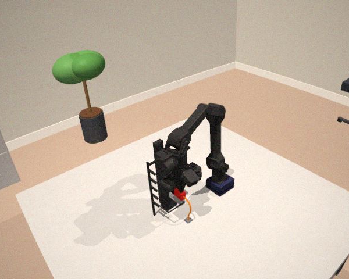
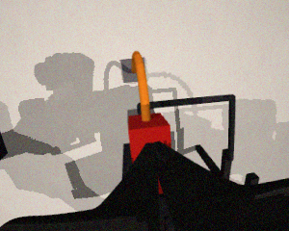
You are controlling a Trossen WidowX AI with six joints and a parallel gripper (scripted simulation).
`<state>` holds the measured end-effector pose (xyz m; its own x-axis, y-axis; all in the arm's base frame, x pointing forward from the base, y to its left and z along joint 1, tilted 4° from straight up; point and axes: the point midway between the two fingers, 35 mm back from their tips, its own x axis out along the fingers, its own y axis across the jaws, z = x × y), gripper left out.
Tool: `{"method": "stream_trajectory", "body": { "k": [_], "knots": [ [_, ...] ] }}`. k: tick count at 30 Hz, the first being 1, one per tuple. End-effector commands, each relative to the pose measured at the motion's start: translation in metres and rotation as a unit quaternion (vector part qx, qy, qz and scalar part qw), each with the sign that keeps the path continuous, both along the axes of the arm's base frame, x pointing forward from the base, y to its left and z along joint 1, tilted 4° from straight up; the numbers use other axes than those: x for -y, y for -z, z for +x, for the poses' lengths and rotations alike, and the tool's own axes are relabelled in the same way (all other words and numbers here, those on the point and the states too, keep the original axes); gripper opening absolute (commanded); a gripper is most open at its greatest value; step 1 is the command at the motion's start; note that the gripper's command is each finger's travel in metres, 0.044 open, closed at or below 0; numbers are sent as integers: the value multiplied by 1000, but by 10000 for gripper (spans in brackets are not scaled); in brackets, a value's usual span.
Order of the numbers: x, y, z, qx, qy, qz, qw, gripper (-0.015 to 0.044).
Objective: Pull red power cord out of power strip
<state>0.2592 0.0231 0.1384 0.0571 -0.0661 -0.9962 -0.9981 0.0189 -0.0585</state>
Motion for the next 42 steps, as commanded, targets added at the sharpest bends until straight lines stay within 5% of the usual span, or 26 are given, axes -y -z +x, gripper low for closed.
{"method": "stream_trajectory", "body": {
  "k": [1, 42],
  "knots": [
    [-1, 0, 0, 0, 0, 0, 1000, 0],
    [-64, 5, 0, -5, -1, 1, 1000, 0]
  ]
}}
